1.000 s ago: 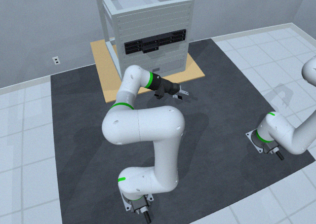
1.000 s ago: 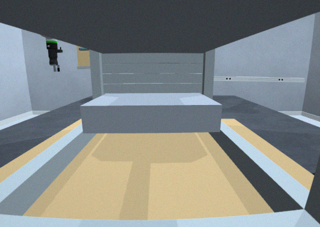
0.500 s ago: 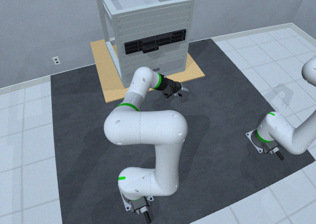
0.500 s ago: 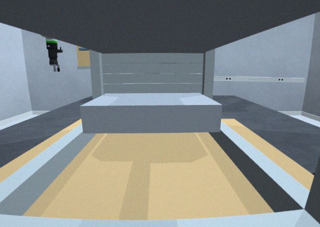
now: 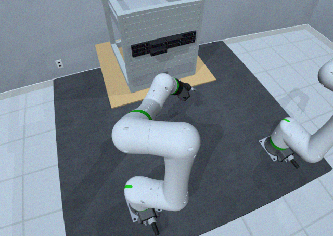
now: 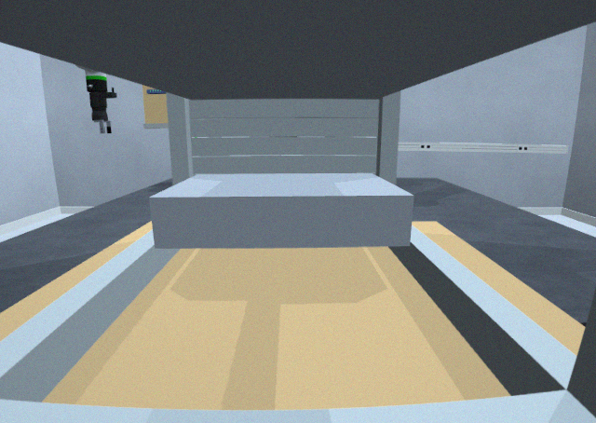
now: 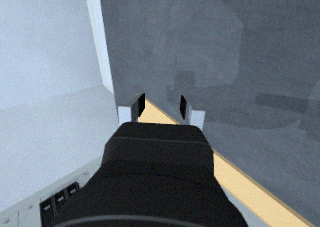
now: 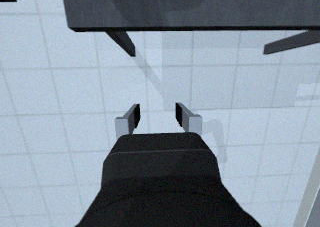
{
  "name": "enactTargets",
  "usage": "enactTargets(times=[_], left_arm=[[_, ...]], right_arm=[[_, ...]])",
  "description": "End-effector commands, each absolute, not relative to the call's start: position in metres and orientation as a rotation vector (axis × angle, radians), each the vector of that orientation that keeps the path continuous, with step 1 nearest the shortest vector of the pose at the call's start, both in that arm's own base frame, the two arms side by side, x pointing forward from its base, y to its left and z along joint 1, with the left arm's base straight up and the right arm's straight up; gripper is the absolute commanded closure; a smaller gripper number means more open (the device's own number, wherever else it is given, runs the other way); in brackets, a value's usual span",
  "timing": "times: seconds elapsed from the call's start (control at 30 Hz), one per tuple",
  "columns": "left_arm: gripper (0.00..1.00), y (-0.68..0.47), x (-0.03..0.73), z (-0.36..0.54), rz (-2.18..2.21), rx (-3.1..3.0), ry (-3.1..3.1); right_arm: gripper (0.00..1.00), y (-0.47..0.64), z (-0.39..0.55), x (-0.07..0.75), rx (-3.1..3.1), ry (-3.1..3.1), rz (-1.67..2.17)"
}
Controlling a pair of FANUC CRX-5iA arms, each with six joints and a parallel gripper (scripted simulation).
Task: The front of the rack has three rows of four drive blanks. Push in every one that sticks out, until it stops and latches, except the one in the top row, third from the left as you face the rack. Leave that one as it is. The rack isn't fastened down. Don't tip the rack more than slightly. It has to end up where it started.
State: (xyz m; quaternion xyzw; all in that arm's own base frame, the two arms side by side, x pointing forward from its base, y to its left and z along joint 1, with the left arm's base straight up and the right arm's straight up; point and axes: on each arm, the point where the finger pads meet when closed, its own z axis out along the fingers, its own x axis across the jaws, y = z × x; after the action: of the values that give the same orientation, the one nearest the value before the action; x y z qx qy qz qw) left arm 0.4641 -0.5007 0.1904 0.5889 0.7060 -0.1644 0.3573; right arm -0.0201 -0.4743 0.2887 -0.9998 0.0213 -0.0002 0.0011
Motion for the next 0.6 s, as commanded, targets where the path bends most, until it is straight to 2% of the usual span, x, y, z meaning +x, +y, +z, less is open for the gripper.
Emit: enactTargets(times=[0.0, 0.57], left_arm=[[0.00, -0.506, 0.483, 0.189, -0.330, 1.401, 1.888], [0.00, -0.503, 0.534, 0.216, -0.099, 0.943, 1.967]], right_arm=[[0.00, -0.475, 0.290, -0.020, -3.141, 0.067, 0.000], [0.00, -0.475, 0.290, -0.020, -3.141, 0.067, 0.000]])
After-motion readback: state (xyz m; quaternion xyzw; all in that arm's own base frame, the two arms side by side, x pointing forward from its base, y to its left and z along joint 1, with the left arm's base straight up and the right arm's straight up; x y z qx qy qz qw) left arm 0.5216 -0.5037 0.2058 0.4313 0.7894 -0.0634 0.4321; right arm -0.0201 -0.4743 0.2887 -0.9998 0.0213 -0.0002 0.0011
